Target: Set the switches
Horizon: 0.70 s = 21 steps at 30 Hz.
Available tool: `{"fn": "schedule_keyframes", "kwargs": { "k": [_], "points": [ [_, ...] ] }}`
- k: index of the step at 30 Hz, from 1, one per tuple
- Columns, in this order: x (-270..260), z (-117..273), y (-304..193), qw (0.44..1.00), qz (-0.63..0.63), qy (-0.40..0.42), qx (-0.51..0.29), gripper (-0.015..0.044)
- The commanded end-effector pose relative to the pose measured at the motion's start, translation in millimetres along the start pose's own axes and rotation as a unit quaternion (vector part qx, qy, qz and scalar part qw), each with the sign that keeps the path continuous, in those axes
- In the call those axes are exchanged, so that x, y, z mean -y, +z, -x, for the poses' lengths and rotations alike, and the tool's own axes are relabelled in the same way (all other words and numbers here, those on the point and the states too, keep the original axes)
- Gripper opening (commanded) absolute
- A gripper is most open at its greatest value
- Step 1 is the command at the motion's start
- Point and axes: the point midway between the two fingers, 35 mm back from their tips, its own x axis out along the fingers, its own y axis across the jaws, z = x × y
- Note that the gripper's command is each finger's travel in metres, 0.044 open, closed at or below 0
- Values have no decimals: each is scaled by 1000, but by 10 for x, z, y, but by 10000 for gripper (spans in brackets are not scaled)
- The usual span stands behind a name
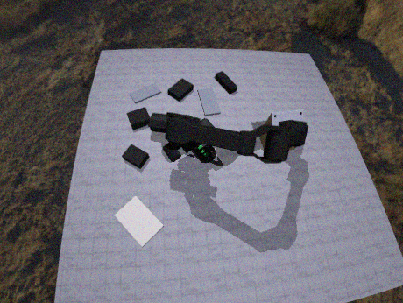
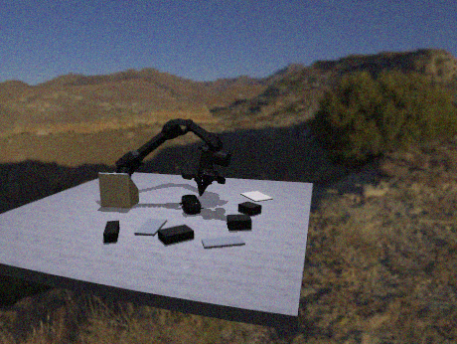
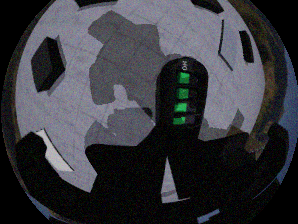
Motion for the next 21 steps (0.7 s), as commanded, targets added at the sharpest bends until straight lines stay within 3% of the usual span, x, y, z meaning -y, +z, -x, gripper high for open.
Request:
{"fn": "schedule_keyframes", "kwargs": {
  "k": [1, 21],
  "points": [
    [-7, -2, 29, 1000, -7, -6, 3, 0],
    [-93, -365, 41, 1000, -7, -6, 2, 0]
  ]
}}
